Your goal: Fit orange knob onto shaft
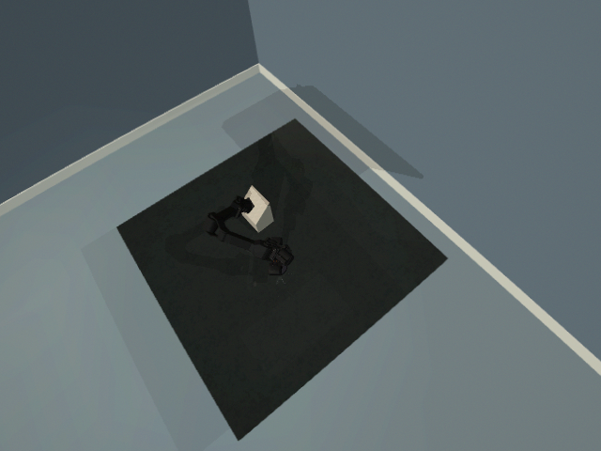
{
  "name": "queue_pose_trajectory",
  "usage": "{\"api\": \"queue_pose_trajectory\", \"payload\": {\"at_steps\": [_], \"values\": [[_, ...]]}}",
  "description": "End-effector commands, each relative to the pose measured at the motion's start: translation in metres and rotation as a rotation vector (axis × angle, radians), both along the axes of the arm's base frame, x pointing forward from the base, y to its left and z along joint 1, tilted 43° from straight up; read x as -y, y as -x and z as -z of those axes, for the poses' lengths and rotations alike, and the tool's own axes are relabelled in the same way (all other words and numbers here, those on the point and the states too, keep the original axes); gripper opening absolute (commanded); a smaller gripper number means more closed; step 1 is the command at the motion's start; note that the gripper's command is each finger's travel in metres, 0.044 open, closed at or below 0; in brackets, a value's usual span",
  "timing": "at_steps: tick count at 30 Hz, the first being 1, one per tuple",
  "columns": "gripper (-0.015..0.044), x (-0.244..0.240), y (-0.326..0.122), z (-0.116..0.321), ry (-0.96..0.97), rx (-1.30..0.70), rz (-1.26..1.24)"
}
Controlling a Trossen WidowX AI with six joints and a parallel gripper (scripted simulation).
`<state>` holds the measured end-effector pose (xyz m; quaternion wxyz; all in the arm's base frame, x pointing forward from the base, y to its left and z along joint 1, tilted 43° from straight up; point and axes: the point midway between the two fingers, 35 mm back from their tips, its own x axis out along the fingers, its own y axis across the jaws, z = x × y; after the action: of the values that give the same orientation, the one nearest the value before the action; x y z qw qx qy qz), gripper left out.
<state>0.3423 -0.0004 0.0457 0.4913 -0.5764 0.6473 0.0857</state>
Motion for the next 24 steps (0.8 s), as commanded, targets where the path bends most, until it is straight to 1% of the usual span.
{"api": "queue_pose_trajectory", "payload": {"at_steps": [1,24], "values": [[0.0,-0.0003,-0.0013,-0.0019,-0.005,0.013,0.005],[0.0,0.0017,-0.0039,0.0034,-0.005,0.013,0.005]]}}
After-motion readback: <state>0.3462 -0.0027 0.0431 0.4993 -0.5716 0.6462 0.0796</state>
